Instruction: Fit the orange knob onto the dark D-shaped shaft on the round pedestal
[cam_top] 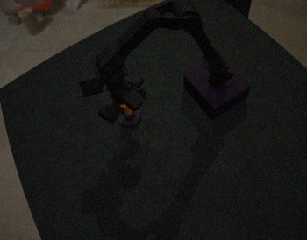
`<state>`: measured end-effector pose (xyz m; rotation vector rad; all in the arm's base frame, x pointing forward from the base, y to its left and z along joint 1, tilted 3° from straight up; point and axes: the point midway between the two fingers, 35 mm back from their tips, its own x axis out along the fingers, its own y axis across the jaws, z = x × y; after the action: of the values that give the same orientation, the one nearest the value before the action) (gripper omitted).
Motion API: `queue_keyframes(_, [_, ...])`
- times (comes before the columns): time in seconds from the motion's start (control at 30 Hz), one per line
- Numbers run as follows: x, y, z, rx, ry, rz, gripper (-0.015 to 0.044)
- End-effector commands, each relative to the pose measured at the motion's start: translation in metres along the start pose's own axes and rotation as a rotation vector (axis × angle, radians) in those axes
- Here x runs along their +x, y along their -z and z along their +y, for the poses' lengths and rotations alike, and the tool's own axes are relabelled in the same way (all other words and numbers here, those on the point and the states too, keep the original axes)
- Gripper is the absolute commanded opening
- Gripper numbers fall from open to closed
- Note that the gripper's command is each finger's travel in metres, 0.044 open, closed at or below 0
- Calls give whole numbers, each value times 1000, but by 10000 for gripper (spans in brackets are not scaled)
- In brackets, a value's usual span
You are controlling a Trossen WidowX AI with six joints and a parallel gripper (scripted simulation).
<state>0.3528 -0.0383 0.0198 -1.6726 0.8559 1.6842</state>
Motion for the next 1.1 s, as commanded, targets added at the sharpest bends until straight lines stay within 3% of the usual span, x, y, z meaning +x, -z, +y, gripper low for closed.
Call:
queue_keyframes(0.0, [-4,3,-3,-15,4,10,0])
queue_keyframes(0.63, [-4,1,0,-15,4,9,0])
queue_keyframes(0.87, [-2,-1,2,-214,3,10,0])
queue_keyframes(1.07, [-2,-2,2,-224,3,10,0])
